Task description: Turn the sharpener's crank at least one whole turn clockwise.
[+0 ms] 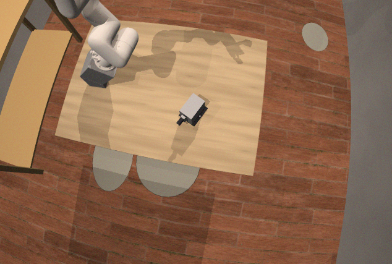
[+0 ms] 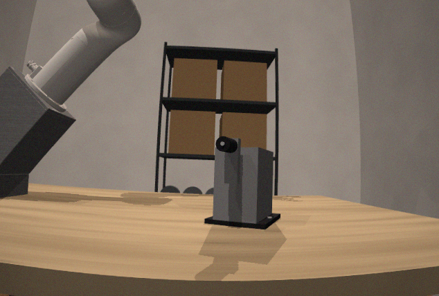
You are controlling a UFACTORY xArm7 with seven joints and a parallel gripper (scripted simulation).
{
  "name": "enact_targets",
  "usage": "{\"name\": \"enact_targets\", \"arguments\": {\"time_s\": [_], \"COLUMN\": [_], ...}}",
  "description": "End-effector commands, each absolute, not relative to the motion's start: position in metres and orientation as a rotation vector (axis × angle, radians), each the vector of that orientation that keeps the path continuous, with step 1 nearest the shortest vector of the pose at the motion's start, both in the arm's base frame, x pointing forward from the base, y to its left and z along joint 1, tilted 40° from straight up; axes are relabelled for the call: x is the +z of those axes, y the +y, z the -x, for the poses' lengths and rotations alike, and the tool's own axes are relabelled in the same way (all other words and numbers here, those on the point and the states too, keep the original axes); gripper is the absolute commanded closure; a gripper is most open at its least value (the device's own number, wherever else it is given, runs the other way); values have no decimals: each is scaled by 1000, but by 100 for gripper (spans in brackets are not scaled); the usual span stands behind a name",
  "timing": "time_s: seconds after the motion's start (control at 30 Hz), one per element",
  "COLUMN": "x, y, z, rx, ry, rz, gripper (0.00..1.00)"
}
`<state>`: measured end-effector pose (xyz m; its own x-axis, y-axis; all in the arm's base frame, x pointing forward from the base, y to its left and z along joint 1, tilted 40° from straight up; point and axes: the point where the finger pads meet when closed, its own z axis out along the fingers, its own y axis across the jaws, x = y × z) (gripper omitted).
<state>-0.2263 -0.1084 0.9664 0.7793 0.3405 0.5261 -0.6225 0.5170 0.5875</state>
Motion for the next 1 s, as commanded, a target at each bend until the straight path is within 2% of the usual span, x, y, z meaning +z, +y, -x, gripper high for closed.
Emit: {"name": "enact_targets", "arguments": {"time_s": [0.0,0.6,0.97], "x": [967,965,899], "y": [-108,-113,-243], "z": [228,227,189], "rx": [595,594,577], "ry": [-371,-369,-316], "rz": [-845,-854,-1111], "gripper": [0,0,0]}}
